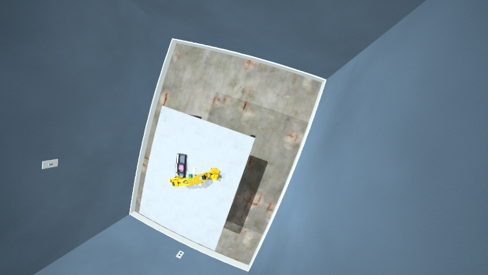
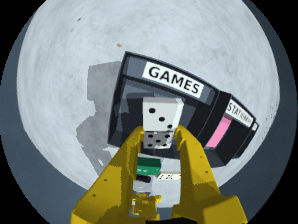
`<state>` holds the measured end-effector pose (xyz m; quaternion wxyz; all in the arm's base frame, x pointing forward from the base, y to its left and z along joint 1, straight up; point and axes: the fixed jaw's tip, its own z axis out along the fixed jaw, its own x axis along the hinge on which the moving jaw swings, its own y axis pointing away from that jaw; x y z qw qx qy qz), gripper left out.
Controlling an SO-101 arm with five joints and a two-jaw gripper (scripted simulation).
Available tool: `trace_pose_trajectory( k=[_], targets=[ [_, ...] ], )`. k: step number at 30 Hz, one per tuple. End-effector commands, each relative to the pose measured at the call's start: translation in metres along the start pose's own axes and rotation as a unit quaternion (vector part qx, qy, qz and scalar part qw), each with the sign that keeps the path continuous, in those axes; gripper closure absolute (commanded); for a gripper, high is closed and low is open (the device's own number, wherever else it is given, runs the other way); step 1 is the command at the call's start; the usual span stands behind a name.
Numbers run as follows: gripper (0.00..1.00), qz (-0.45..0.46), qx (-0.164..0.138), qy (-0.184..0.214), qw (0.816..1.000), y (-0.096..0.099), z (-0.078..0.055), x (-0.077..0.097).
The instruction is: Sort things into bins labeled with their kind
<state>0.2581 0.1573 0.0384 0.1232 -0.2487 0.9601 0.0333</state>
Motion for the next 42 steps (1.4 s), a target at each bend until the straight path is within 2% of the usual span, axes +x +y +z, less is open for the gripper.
trace_pose_trajectory(
  k=[1,42],
  targets=[
    [1.00,0.001,-0.002,-0.040,0.999,0.002,-0.016,-0.011],
    [1.00,0.001,-0.002,-0.040,0.999,0.002,-0.002,-0.009]
  ],
)
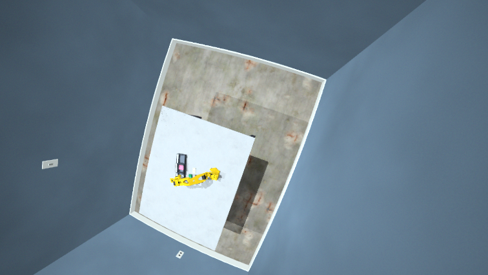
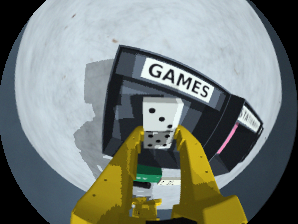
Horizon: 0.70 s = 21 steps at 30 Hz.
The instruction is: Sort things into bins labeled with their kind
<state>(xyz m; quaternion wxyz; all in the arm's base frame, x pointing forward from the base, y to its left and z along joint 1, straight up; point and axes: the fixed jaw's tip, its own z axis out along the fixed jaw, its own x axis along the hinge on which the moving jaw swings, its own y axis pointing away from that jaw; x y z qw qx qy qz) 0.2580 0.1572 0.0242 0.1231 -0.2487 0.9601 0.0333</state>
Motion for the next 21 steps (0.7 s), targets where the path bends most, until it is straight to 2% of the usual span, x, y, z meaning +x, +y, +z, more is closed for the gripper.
trace_pose_trajectory(
  k=[1,11,21],
  targets=[
    [1.00,0.001,-0.002,-0.040,0.999,0.0022,-0.0155,-0.0124],
    [0.99,0.001,-0.002,-0.040,0.999,0.0022,-0.0154,-0.0124],
    [0.88,0.001,-0.002,-0.040,0.999,0.0022,-0.0154,-0.0124]
  ],
)
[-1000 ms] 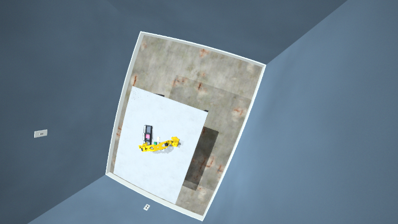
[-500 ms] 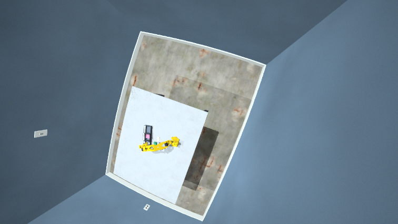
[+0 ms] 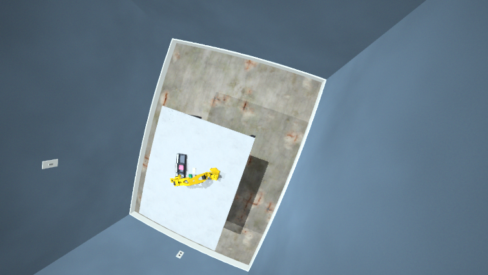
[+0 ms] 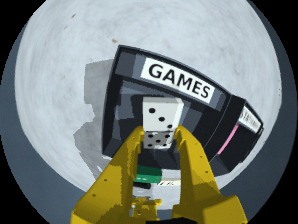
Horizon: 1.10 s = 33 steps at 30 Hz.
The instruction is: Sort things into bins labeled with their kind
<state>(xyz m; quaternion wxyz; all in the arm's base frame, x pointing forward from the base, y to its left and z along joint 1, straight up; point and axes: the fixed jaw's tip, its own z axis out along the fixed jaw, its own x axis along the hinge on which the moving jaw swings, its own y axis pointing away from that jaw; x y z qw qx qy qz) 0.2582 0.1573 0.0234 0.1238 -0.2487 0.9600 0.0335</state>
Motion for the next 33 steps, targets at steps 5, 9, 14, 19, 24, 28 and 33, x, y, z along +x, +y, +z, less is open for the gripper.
trace_pose_trajectory(
  k=[5,9,14,19,24,28,33],
  targets=[
    [0.83,0.001,-0.002,-0.039,0.999,0.002,-0.016,-0.012],
    [0.79,0.001,-0.002,-0.039,0.999,0.002,-0.016,-0.012],
    [0.77,0.001,-0.002,-0.039,0.999,0.002,-0.016,-0.012],
    [0.77,0.001,-0.002,-0.039,0.999,0.002,-0.016,-0.012],
    [0.77,0.001,-0.002,-0.039,0.999,0.002,-0.019,-0.013],
    [0.77,0.001,-0.002,-0.039,0.999,0.002,-0.027,-0.013],
    [0.77,0.001,-0.002,-0.039,0.999,0.002,-0.041,-0.014]
  ],
)
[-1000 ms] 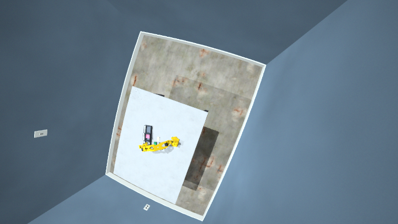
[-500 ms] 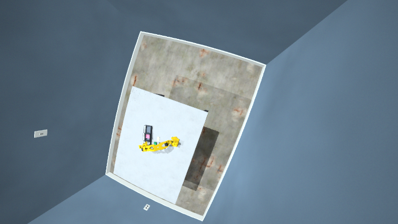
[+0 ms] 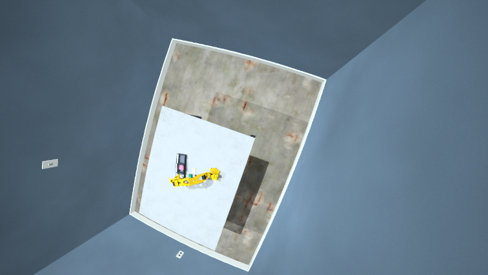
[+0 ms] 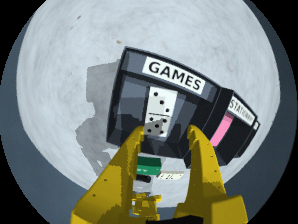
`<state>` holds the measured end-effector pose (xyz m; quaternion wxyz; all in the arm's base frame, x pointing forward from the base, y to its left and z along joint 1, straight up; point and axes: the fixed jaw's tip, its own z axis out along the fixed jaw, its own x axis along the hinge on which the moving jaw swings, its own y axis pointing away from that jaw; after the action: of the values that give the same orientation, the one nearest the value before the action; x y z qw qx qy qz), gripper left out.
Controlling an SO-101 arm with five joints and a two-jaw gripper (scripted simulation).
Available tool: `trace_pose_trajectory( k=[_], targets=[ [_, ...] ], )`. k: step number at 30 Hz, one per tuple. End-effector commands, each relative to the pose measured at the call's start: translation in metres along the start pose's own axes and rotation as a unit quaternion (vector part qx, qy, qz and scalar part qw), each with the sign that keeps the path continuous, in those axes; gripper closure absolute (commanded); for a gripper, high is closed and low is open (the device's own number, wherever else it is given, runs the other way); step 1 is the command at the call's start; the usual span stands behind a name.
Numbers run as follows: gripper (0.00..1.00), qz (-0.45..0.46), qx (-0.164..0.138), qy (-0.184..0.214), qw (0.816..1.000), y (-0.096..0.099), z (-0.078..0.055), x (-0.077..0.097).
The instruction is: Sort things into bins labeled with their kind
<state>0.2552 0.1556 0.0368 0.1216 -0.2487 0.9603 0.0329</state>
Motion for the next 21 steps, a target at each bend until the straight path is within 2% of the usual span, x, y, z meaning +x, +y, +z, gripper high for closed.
trace_pose_trajectory(
  k=[1,11,21],
  targets=[
    [0.77,0.000,-0.002,-0.042,0.999,0.002,-0.027,-0.013],
    [0.77,0.000,-0.002,-0.042,0.999,0.002,-0.049,-0.012],
    [0.77,0.000,-0.002,-0.042,0.999,0.002,-0.052,-0.011]
  ],
)
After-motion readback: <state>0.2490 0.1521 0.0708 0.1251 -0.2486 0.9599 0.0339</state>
